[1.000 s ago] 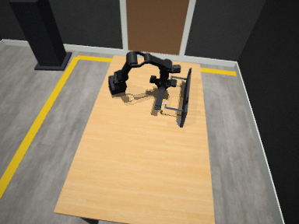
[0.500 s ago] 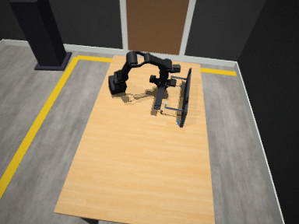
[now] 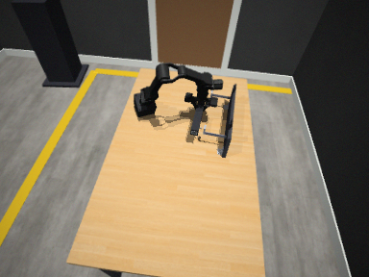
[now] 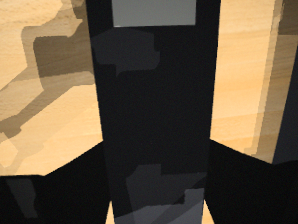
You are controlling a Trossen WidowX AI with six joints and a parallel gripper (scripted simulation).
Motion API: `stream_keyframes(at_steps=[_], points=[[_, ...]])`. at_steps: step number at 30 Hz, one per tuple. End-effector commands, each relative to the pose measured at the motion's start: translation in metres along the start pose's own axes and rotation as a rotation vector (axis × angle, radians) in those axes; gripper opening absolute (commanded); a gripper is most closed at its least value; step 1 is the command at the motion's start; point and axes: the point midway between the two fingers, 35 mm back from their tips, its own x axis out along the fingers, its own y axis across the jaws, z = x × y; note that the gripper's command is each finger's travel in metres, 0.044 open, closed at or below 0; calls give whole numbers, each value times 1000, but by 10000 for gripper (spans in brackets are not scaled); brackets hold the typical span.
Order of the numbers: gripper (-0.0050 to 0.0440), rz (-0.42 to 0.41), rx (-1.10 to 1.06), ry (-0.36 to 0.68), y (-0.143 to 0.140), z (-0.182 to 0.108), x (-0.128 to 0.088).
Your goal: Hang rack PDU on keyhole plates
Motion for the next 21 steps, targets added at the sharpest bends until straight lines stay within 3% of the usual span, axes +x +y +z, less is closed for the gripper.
stream_keyframes(at_steps=[1, 21], points=[[-50, -31, 10, -12, -8, 0, -8], [-50, -41, 11, -15, -11, 0, -8]])
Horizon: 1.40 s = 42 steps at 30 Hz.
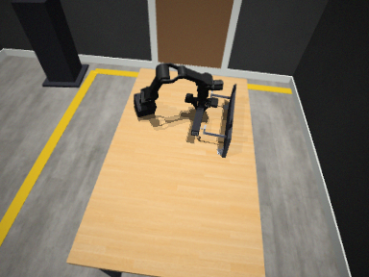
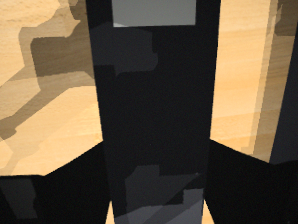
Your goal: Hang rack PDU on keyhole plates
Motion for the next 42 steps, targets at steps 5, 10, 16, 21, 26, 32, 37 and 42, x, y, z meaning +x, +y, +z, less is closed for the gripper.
stream_keyframes(at_steps=[5, 10, 16, 21, 26, 32, 37, 42], points=[[-50, -31, 11, -13, -8, 3, -10], [-50, -31, 11, -13, -8, 3, -11], [-50, -18, 12, -8, -3, 0, -7], [-50, -18, 12, -8, -4, 0, -7], [-50, -20, 12, -8, -6, 0, -7], [-50, -22, 11, -9, -12, 0, -8], [-50, -22, 11, -9, -15, 1, -11], [-50, -24, 12, -10, -17, 1, -11]])
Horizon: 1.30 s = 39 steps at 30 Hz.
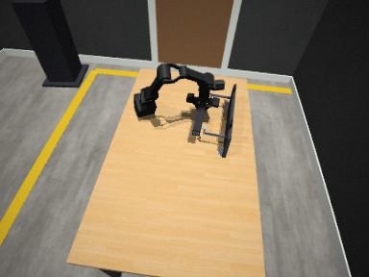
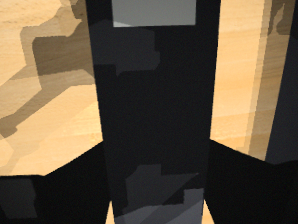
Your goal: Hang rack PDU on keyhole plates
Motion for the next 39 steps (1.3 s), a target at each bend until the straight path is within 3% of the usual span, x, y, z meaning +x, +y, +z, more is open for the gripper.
stream_keyframes(at_steps=[1, 25, 39], points=[[-50, -30, 11, -13, -11, 0, -9], [-50, -35, 12, -15, -26, -1, -8], [-50, -23, 10, -9, -19, -2, -5]])
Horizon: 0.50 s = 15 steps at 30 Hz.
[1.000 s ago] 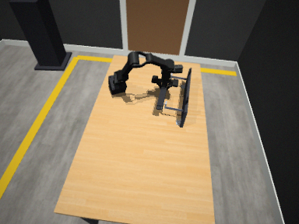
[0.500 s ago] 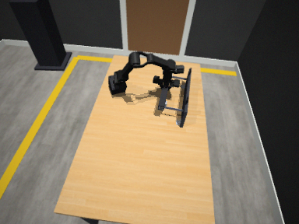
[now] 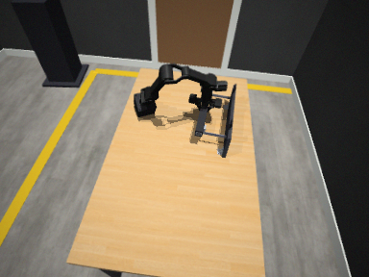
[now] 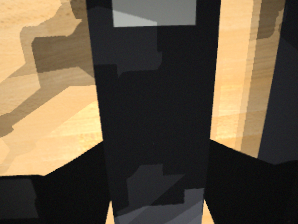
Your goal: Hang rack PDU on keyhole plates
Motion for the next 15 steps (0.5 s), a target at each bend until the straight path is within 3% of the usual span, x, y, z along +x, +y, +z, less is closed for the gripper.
stream_keyframes(at_steps=[1, 15], points=[[-50, -25, 11, -9, -5, -1, -6], [-50, -35, 11, -14, -5, -1, 9]])
